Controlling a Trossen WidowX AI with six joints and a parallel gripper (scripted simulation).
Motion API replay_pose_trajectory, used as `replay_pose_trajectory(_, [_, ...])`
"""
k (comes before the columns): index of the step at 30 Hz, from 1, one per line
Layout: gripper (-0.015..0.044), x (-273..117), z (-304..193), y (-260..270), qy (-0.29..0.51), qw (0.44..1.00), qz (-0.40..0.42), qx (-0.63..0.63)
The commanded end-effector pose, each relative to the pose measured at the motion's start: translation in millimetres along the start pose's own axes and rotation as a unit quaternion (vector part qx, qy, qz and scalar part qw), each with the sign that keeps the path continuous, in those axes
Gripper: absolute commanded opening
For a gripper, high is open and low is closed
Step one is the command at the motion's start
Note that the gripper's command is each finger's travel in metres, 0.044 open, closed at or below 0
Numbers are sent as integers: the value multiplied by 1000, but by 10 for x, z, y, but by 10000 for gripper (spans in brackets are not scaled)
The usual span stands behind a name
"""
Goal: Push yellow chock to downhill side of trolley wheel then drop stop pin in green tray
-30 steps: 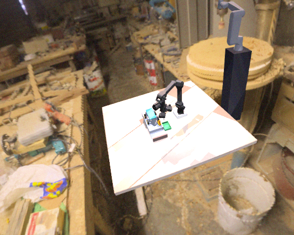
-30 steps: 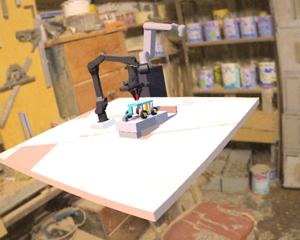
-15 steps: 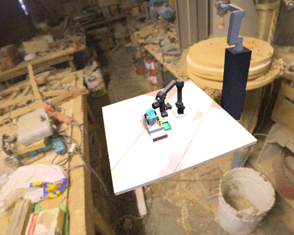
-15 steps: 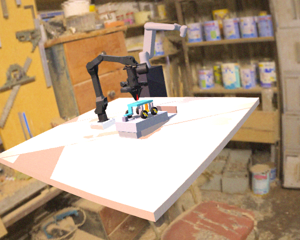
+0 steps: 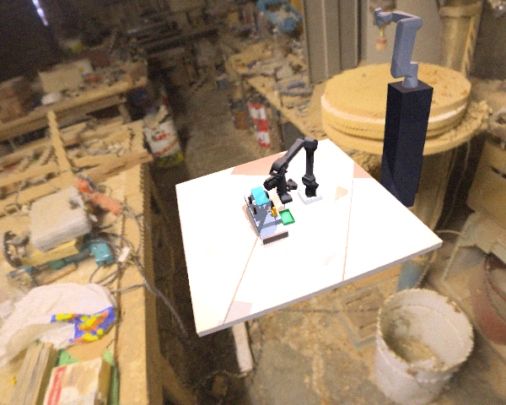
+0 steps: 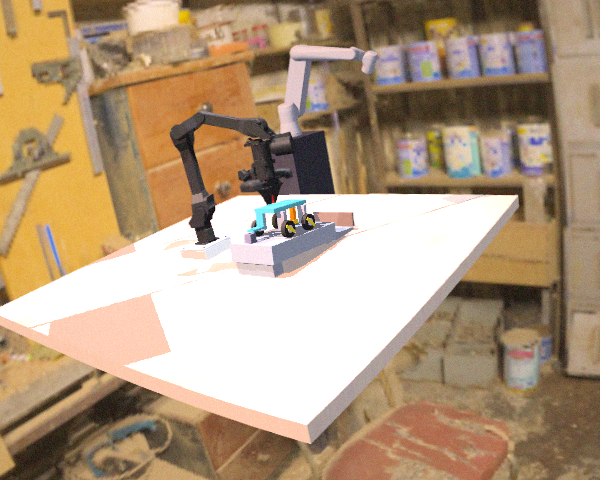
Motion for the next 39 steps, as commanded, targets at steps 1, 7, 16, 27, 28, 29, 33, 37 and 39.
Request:
replay_pose_trajectory(1, [0, 43, 11, 12, -3, 1000, -15, -4])
replay_pose_trajectory(7, [0, 202, -5, 31, -4, 997, -73, -4])
replay_pose_trajectory(16, [0, 475, -7, -86, -4, 996, -88, -4])
replay_pose_trajectory(27, [52, 662, 16, -180, -4, 996, -89, -4])
replay_pose_trajectory(28, [79, 661, 15, -176, -4, 996, -89, -4])
replay_pose_trajectory(29, [105, 661, 14, -170, -4, 996, -89, -4])
replay_pose_trajectory(33, [190, 663, 6, -139, -4, 996, -88, -4])
replay_pose_trajectory(37, [190, 669, -1, -111, -4, 996, -88, -4])
replay_pose_trajectory(39, [190, 672, -4, -98, -4, 996, -88, -4])
Point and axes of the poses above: the point midway between the two fingers, 35 mm back from their tips, its own x axis out along the fingers, its own y axis across the jaws, z = x × y, the point moved 6 cm from there along -x, back along the fingers
